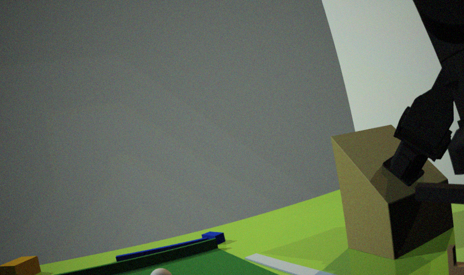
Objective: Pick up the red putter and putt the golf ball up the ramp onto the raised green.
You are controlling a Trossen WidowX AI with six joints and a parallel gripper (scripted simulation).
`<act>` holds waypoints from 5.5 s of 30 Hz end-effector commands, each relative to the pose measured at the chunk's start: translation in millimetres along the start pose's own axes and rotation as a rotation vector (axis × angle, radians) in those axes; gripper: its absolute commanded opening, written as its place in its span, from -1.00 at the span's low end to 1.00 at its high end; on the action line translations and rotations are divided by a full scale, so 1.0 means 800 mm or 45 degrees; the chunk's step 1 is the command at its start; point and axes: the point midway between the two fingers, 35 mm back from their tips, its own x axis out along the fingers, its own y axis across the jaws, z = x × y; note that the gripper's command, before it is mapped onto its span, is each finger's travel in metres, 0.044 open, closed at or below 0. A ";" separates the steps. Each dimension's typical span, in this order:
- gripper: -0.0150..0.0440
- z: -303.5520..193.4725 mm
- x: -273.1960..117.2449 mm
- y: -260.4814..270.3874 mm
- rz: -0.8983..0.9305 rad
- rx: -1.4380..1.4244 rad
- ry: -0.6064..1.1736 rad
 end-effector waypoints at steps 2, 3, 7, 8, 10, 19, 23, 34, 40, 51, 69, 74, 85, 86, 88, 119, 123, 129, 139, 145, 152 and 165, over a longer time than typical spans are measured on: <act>-0.49 -0.015 0.000 -0.008 0.006 0.136 0.011; -0.49 -0.020 -0.001 -0.011 0.008 0.184 0.013; -0.49 -0.040 -0.004 -0.022 0.013 0.378 0.020; -0.49 -0.045 -0.005 -0.025 0.015 0.426 0.020; -0.49 -0.055 -0.007 -0.030 0.017 0.521 0.019; -0.49 -0.103 -0.019 -0.052 0.024 0.952 -0.003; -0.49 -0.125 -0.026 -0.059 0.025 1.144 -0.022; -0.49 -0.190 -0.047 -0.072 0.029 1.671 -0.105; -0.49 -0.230 -0.062 -0.074 0.024 1.954 -0.171; -0.49 -0.301 -0.089 -0.065 0.037 2.461 -0.339; -0.49 -0.407 -0.128 -0.026 0.177 3.239 -0.742; -0.49 -0.434 -0.138 -0.009 0.245 3.434 -0.887; -0.49 -0.455 -0.129 0.002 0.317 3.526 -0.943; -0.49 -0.458 -0.125 0.004 0.332 3.537 -0.946; -0.49 -0.466 -0.117 0.008 0.364 3.559 -0.952; -0.49 -0.512 -0.064 0.037 0.457 3.613 -0.965; -0.49 -0.515 -0.061 0.039 0.457 3.612 -0.965; -0.49 -0.510 -0.060 0.039 0.480 3.629 -0.954; -0.49 -0.529 -0.063 0.051 0.467 3.622 -0.957; -0.49 -0.553 -0.067 0.068 0.453 3.612 -0.963; -0.49 -0.551 -0.063 0.069 0.470 3.629 -0.966; -0.49 -0.425 -0.051 -0.045 0.414 3.640 -0.958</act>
